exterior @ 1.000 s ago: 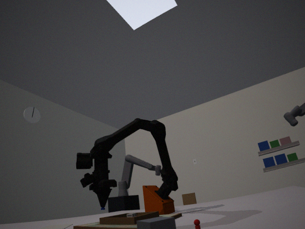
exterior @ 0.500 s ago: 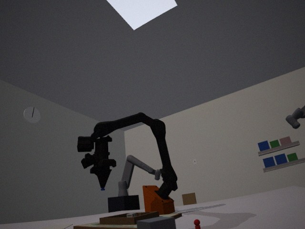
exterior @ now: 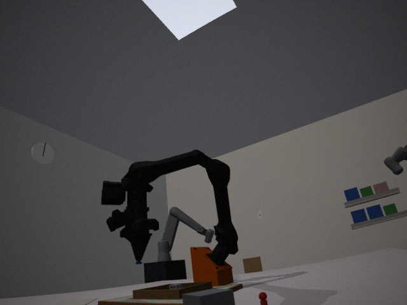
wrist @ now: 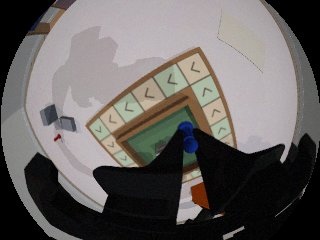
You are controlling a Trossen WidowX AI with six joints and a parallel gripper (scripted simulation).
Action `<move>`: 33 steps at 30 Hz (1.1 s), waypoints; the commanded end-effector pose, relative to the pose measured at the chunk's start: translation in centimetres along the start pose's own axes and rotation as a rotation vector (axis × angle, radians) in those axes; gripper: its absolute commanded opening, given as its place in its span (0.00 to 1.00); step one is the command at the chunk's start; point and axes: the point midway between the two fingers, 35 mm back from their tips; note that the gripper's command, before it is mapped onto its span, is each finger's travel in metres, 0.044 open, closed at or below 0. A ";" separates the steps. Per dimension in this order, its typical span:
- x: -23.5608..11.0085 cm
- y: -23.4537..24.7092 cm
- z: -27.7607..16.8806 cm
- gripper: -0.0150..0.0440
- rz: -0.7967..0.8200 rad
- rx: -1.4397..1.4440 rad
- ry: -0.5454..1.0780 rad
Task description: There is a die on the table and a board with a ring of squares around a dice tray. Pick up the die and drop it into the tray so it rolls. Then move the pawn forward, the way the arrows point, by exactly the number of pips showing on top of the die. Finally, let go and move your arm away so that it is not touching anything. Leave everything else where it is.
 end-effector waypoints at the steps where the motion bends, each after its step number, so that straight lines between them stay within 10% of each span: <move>1: 0.8 2.5 1.0 0.25 0.003 -0.005 -0.014; 33: 7.8 8.6 2.0 0.25 0.027 -0.012 -0.004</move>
Point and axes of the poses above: the point midway between the two fingers, 35 mm back from their tips, its own x axis out along the fingers, its own y axis across the jaws, z = x × y, and after that the axes turned 14 degrees about -x, right-handed
